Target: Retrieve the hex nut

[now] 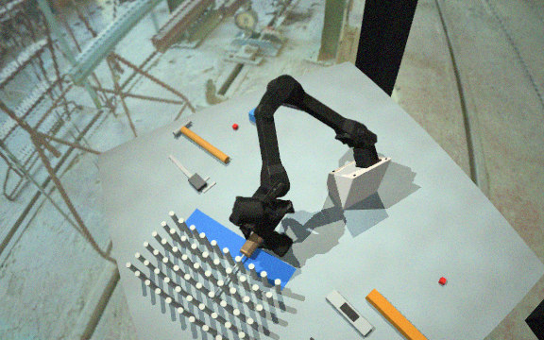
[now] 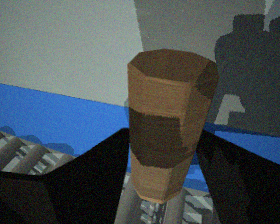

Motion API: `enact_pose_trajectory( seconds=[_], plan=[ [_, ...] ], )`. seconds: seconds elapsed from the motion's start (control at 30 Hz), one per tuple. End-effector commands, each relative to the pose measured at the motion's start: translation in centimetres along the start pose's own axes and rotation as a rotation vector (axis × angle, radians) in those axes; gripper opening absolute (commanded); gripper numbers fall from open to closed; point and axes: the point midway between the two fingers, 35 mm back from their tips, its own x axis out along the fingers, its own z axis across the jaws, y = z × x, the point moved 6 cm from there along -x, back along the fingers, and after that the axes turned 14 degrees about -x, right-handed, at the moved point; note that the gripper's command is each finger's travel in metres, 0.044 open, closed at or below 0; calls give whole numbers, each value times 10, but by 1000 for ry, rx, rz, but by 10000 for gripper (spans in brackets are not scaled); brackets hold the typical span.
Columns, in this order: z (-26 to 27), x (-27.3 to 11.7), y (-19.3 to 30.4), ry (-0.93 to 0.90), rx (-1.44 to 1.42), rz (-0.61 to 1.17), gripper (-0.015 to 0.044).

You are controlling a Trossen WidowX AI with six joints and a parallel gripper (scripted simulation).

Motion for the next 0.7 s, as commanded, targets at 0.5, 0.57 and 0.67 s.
enact_pose_trajectory(
  seconds=[0.5,0.57,0.67],
  plan=[
    [-2,-3,-8,-1,-6,6,0],
    [-2,-3,-9,-1,-6,6,0],
    [-3,-3,-11,-1,-6,6,0]
  ],
)
